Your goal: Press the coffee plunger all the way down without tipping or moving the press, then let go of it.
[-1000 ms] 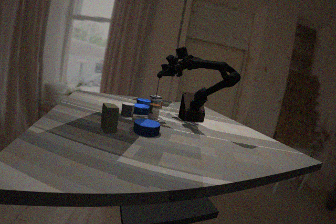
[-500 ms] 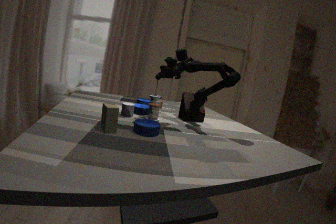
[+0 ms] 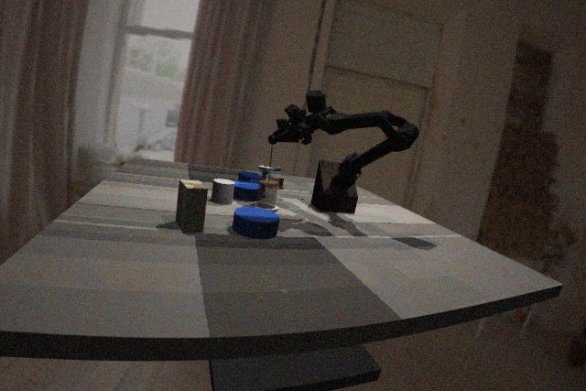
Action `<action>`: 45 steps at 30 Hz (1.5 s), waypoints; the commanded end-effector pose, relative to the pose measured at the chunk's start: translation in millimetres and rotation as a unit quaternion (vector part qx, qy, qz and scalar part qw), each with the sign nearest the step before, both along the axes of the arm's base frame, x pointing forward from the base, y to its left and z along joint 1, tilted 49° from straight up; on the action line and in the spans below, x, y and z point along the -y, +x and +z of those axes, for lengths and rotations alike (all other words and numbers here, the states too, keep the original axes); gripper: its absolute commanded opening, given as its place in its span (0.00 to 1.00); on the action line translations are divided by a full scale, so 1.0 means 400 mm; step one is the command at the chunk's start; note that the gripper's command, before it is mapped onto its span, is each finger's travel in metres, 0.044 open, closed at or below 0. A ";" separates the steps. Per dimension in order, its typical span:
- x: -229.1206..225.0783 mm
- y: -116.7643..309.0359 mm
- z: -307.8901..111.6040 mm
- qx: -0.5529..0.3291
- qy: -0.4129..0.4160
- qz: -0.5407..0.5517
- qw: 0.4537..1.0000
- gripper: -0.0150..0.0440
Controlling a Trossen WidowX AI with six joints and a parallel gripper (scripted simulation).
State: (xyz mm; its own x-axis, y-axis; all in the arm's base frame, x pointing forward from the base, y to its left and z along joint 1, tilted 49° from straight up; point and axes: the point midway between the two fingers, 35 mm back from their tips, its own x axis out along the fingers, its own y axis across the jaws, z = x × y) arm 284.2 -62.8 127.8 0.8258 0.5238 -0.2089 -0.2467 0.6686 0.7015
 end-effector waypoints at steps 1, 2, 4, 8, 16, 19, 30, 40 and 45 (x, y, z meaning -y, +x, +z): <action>-0.037 -0.008 -0.049 -0.024 0.012 0.008 1.000 0.46; -0.040 -0.008 -0.052 -0.024 0.012 0.008 1.000 0.46; -0.046 -0.007 -0.058 -0.024 0.013 0.008 1.000 0.46; -0.059 -0.005 -0.069 -0.023 0.013 0.007 1.000 0.46; -0.084 -0.002 -0.089 -0.020 0.016 0.006 1.000 0.46; -0.094 -0.001 -0.095 -0.019 0.017 0.005 1.000 0.46; -0.114 0.021 -0.103 -0.014 0.022 0.004 1.000 0.46; -0.110 0.031 -0.106 -0.013 0.022 0.004 1.000 0.46; -0.108 0.034 -0.107 -0.013 0.022 0.004 1.000 0.46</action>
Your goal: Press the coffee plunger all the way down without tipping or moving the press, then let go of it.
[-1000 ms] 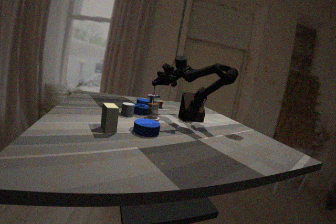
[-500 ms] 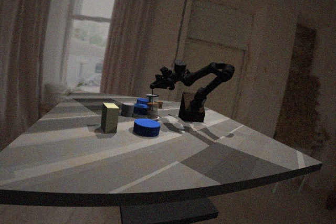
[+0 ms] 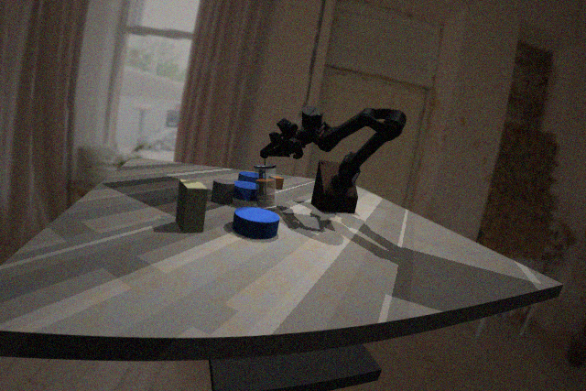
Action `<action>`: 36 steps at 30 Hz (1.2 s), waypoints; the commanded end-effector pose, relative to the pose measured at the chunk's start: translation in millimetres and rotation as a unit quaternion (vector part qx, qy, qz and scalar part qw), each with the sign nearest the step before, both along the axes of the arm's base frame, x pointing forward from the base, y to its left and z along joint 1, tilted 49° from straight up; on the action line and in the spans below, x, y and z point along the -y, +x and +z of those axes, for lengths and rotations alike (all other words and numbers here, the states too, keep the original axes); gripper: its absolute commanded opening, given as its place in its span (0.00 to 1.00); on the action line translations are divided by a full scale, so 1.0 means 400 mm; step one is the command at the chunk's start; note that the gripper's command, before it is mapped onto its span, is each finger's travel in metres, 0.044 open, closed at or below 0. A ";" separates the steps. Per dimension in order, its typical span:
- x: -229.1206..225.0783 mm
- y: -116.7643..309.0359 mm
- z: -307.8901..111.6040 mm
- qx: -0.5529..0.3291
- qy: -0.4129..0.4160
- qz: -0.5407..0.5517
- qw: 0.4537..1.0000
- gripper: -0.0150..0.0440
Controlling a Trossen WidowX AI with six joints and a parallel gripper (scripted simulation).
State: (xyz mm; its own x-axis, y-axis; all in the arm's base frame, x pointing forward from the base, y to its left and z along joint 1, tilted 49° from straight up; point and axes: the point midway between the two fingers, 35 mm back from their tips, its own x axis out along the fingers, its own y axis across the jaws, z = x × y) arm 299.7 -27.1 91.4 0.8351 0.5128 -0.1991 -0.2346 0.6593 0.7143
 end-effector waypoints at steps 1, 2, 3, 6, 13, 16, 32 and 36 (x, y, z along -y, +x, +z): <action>-0.019 -0.004 -0.016 -0.013 0.012 0.014 1.000 0.46; -0.018 -0.003 -0.016 -0.013 0.012 0.014 1.000 0.46; -0.018 -0.003 -0.017 -0.013 0.012 0.014 1.000 0.46; -0.017 -0.002 -0.017 -0.013 0.012 0.014 1.000 0.46; -0.015 0.001 -0.018 -0.013 0.012 0.013 1.000 0.46; -0.015 0.002 -0.019 -0.013 0.012 0.013 1.000 0.46; -0.011 0.006 -0.020 -0.013 0.012 0.013 1.000 0.46; -0.011 0.006 -0.022 -0.013 0.012 0.013 1.000 0.46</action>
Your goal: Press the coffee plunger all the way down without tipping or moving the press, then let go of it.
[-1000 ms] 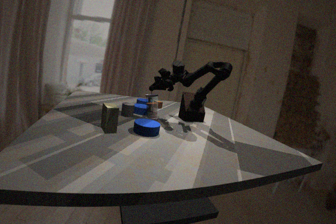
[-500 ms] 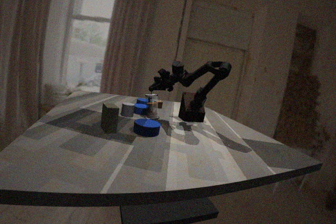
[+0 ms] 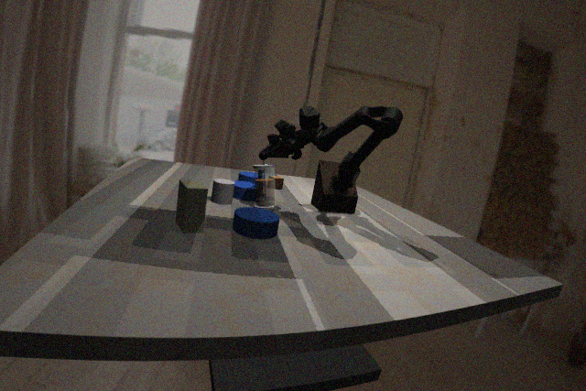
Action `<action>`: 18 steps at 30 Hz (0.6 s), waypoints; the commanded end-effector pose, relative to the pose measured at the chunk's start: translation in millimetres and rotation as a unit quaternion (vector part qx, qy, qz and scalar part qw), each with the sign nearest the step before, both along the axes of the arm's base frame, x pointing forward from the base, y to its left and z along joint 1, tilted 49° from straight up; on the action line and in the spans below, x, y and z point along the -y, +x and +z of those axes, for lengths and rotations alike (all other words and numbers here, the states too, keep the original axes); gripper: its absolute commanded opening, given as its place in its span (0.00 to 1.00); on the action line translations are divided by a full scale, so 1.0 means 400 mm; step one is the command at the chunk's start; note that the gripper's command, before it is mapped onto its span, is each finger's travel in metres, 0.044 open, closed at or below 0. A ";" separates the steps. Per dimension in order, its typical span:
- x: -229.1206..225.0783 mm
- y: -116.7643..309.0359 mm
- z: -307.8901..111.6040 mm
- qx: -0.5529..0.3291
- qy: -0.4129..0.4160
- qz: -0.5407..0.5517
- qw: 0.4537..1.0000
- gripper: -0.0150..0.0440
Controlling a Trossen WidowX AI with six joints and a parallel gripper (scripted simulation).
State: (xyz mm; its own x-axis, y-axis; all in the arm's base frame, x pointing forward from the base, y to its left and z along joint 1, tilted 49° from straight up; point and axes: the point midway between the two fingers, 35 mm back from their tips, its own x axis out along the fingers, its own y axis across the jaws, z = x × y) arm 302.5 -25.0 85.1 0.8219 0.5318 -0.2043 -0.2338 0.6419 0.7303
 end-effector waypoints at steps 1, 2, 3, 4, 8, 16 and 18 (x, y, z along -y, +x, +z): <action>-0.006 -0.001 -0.006 -0.004 0.003 0.004 1.000 0.46; 0.000 0.000 0.000 0.000 0.000 0.000 1.000 0.46; 0.000 0.000 0.000 0.000 0.000 0.000 1.000 0.46; 0.000 0.000 0.000 0.000 0.000 0.000 1.000 0.46; 0.000 0.000 0.000 0.000 0.000 0.000 1.000 0.46; 0.000 0.000 0.000 0.000 0.000 0.000 1.000 0.73; 0.000 0.000 0.000 0.000 0.000 0.000 1.000 0.82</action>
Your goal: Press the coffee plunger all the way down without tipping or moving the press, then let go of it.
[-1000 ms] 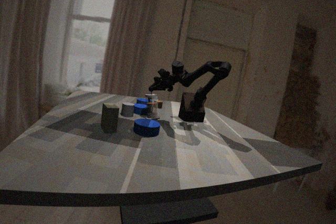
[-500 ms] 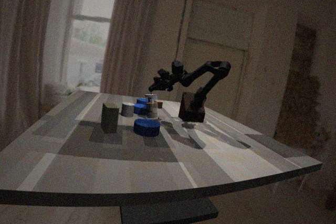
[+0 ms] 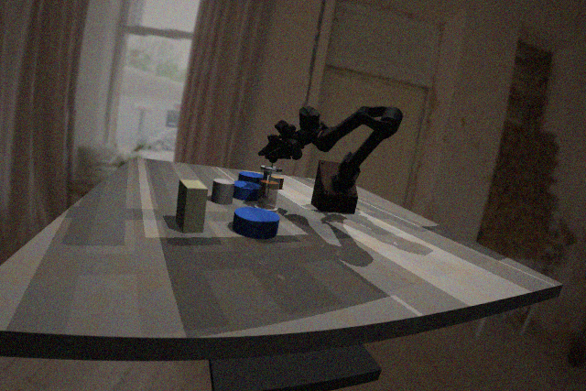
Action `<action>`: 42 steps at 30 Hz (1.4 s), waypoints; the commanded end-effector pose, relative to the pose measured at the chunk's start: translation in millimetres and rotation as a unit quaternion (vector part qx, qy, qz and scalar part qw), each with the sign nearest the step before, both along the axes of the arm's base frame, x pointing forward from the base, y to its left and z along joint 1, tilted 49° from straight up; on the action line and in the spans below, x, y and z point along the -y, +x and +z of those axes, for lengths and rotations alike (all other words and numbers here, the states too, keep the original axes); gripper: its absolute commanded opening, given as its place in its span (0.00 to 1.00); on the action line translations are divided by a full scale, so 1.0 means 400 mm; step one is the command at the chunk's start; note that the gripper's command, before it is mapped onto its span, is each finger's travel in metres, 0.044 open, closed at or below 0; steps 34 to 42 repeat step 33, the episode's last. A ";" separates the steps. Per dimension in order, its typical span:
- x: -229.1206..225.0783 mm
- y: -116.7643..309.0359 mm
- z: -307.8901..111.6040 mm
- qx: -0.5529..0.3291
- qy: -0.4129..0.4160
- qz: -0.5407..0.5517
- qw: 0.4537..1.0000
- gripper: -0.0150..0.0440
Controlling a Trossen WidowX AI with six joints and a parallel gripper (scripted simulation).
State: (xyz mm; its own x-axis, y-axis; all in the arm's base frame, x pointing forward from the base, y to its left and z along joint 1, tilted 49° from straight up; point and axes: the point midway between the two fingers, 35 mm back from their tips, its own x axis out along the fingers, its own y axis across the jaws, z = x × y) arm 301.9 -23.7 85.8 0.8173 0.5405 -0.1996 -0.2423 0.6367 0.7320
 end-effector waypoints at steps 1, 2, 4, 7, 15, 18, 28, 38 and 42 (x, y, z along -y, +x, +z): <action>0.003 0.001 -0.002 -0.002 -0.002 -0.005 1.000 0.86; 0.003 0.001 -0.002 -0.002 -0.002 -0.005 1.000 0.91; 0.003 0.001 -0.002 -0.002 -0.002 -0.005 1.000 1.00; 0.003 0.001 -0.002 -0.002 -0.002 -0.005 1.000 1.00; 0.034 0.029 0.041 0.017 -0.014 -0.029 0.999 1.00; 0.047 0.025 0.043 0.010 -0.017 -0.025 0.999 1.00; 0.127 -0.066 0.145 -0.009 -0.003 0.000 1.000 1.00; 0.129 -0.075 0.157 -0.007 0.000 0.000 1.000 1.00; 0.129 -0.075 0.157 -0.007 0.000 0.000 1.000 1.00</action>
